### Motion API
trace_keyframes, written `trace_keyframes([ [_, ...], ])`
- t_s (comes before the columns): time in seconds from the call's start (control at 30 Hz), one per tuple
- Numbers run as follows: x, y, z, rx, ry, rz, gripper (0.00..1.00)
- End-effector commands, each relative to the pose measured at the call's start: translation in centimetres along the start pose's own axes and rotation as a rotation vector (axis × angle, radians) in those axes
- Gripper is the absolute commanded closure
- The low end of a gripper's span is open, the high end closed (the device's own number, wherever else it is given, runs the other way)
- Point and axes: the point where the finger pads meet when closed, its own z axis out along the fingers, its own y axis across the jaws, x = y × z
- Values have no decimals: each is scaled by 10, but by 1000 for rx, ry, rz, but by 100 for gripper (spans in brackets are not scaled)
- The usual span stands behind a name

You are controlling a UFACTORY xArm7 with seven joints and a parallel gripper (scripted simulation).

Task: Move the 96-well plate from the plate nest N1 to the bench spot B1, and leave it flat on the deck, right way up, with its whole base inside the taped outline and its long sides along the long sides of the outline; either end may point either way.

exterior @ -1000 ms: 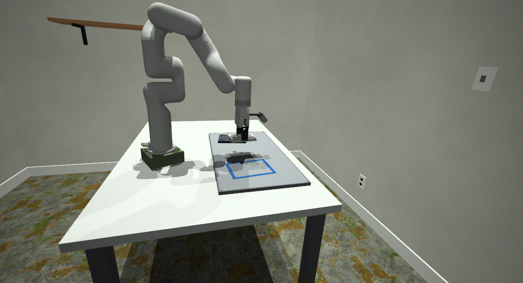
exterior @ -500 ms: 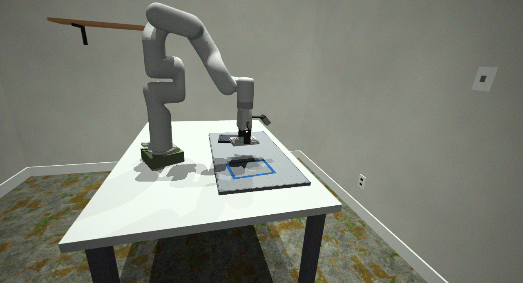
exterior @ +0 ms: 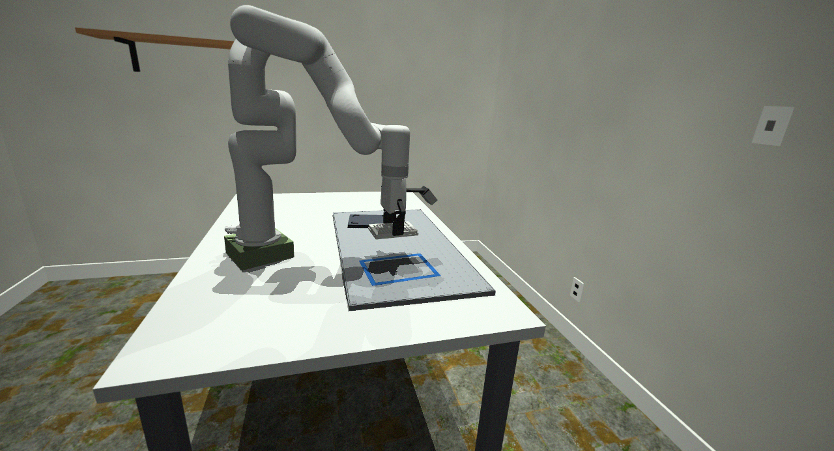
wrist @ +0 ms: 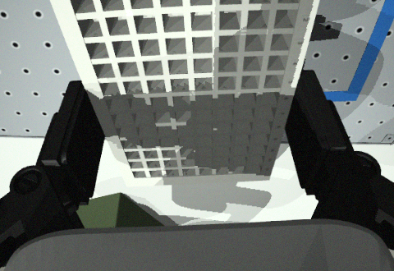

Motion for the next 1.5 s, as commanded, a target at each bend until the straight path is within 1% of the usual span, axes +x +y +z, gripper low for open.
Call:
trace_keyframes([
  [0.0, 1, 18, 0, -2, 2, 0, 100],
  [0.2, 0, 38, 0, -2, 2, 0, 100],
  [0.27, 0, 38, 0, -2, 2, 0, 100],
  [0.6, -2, 70, 1, -2, 2, 0, 100],
  [1.47, -1, 71, 1, -2, 2, 0, 100],
])
